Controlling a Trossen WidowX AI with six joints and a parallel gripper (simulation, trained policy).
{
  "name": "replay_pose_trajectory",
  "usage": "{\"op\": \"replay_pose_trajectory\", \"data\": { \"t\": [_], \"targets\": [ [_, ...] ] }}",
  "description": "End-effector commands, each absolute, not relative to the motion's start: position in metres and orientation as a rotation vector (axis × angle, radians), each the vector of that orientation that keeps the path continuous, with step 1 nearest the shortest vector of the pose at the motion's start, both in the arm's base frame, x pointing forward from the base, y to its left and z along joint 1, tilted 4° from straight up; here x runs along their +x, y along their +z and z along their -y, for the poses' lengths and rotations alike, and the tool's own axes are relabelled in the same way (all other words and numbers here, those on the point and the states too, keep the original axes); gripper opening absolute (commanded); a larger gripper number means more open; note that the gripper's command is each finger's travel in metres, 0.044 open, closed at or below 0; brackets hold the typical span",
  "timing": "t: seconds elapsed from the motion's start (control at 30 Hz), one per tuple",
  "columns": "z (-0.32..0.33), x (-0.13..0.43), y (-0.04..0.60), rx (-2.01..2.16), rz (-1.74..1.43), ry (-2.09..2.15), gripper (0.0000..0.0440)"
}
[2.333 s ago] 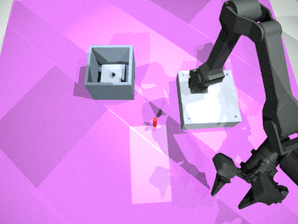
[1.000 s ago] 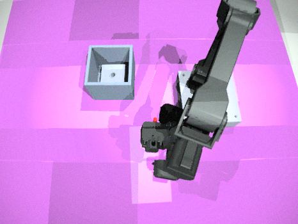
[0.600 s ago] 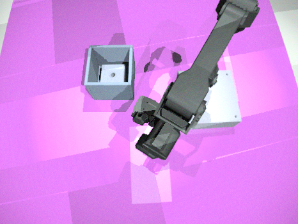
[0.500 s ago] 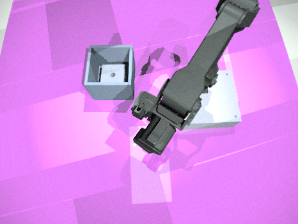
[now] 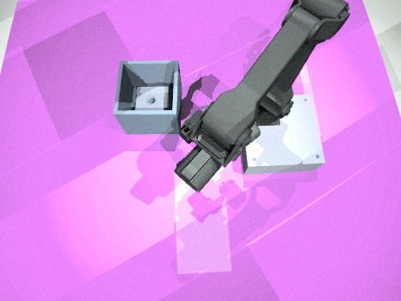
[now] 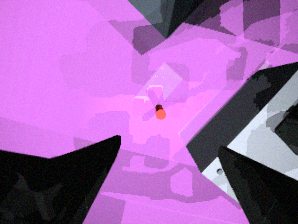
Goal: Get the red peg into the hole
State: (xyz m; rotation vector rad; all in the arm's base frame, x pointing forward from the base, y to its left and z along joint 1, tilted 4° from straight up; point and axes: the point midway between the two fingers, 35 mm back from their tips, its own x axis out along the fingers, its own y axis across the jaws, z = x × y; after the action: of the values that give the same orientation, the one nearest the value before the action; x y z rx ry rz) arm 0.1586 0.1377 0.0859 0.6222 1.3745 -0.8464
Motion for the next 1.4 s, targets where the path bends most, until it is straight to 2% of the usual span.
{"op": "replay_pose_trajectory", "data": {
  "t": [0.0, 0.97, 1.03, 1.37],
  "targets": [
    [-0.133, 0.155, 0.074, 0.634, -1.389, -0.900, 0.0435],
    [-0.111, 0.155, -0.015, 0.774, -1.337, -1.051, 0.0386],
    [-0.110, 0.156, -0.019, 0.782, -1.332, -1.056, 0.0360],
    [-0.119, 0.165, -0.034, 0.796, -1.345, -1.019, 0.0117]
  ]
}}
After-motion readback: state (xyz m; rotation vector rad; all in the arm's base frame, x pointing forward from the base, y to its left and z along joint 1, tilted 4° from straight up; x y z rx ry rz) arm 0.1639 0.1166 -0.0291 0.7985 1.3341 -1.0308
